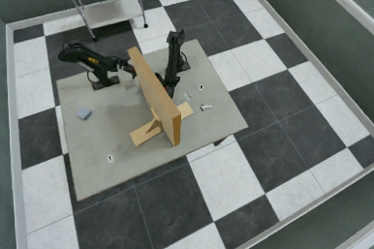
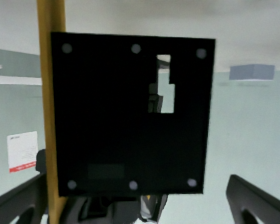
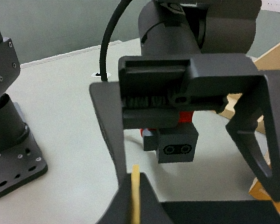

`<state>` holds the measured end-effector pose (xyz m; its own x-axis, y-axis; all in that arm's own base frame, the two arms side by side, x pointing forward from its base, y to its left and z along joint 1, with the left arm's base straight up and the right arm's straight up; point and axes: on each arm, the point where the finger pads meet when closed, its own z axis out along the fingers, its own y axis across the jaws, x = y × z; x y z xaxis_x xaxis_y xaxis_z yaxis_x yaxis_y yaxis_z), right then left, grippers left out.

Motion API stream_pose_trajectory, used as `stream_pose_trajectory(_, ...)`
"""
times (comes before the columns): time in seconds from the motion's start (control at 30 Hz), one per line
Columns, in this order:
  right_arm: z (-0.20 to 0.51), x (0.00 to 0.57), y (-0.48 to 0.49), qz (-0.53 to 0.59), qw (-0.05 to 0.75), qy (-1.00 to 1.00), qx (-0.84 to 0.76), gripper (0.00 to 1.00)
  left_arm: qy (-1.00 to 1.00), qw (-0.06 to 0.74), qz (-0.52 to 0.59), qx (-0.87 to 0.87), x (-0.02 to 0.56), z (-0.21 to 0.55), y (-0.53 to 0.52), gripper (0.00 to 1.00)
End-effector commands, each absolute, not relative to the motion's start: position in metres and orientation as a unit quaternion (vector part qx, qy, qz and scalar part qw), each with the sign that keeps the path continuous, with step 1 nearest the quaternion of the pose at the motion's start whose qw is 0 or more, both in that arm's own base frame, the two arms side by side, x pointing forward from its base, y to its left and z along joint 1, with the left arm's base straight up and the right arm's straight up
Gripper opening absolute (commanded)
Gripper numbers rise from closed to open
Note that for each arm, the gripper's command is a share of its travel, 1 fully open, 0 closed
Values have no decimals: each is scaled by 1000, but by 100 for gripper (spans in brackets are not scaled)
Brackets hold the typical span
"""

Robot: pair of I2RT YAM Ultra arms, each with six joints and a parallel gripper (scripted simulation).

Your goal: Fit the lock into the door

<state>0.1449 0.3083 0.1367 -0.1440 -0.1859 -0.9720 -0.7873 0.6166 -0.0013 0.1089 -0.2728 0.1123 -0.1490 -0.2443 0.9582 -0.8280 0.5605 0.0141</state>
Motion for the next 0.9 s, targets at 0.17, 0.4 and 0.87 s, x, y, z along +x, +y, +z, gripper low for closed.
stream_pose_trajectory(0.17, 163, 148, 312, 297, 583, 686, -317, 0, -711, 527, 278, 374, 119, 122, -264, 100)
stream_pose_trajectory(0.4, 163, 148, 312, 297, 583, 686, -317, 0, -711, 527, 274, 376, 125, 125, -254, 100)
stream_pose_trajectory(0.87, 163, 148, 312, 297, 583, 686, -317, 0, -709, 533, 270, 375, 133, 134, -238, 100)
